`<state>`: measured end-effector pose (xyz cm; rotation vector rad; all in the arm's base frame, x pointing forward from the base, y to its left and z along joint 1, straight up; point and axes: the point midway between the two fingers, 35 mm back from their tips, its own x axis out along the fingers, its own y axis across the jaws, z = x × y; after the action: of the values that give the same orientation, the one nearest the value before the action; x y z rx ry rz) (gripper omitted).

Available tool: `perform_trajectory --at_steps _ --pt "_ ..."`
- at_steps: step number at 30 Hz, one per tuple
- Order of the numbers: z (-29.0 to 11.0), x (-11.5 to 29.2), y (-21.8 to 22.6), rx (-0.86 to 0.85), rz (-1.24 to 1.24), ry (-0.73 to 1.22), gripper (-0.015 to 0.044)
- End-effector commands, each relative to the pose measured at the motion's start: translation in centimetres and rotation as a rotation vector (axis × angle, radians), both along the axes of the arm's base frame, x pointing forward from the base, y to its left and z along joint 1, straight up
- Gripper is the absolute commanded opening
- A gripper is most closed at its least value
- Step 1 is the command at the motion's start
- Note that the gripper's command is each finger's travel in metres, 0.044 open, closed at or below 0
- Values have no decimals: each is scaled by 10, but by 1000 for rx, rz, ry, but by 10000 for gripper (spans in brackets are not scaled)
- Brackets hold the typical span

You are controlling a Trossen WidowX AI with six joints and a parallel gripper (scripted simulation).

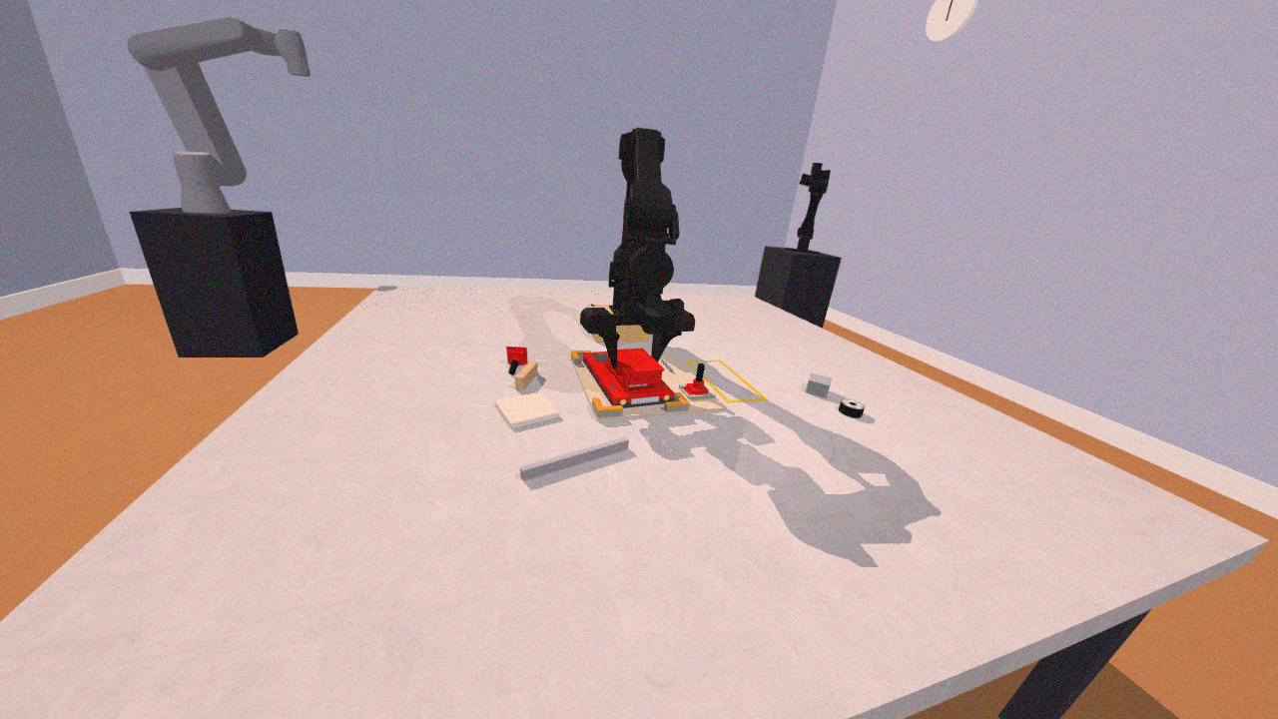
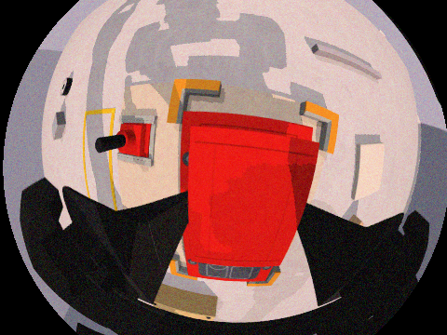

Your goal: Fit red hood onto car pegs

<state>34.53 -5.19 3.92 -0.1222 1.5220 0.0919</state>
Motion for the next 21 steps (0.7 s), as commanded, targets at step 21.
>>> perform_trajectory --at_steps 21 --pt "1 0 0 -1 2 -6 0"
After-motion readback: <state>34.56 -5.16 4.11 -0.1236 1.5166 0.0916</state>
